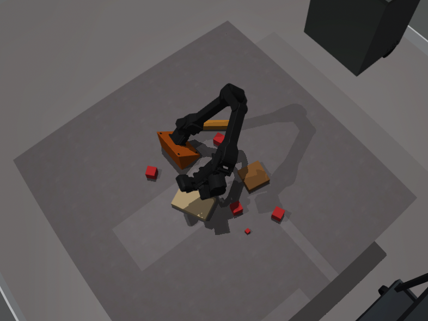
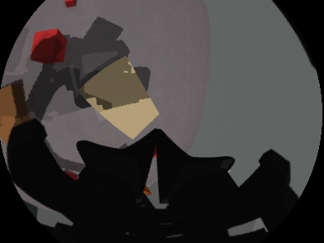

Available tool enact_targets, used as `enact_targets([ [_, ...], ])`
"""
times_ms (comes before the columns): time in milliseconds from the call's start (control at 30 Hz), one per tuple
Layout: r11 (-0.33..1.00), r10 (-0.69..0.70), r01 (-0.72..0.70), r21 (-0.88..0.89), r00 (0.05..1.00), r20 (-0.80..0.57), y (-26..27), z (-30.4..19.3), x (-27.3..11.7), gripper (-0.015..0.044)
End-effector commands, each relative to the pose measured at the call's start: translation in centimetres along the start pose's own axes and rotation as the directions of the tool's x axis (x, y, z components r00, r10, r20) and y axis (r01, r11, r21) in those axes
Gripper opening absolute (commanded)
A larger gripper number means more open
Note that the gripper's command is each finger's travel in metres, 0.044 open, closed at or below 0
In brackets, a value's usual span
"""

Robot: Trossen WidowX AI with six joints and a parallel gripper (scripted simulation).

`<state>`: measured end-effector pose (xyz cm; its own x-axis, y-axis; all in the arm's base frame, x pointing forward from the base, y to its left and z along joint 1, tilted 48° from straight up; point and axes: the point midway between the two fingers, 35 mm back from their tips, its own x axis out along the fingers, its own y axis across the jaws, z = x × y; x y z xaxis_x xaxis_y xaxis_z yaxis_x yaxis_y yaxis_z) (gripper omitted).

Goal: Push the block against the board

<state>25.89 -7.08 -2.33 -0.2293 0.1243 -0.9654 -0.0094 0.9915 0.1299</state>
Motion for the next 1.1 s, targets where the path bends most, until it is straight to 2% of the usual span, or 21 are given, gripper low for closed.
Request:
enact_targets([
  [0, 0.993, 0.037, -0.031, -0.114, 0.998, 0.050, 1.9, 1.2, -1.6, 0.0000],
  [500, 0.831, 0.219, -0.104, -0.547, 0.964, 0.150, 10.4, 3.3, -6.6, 0.0000],
  [1067, 0.426, 0.453, -0.061, -0.903, 0.878, 0.154, 20.8, 1.7, -12.8, 0.0000],
])
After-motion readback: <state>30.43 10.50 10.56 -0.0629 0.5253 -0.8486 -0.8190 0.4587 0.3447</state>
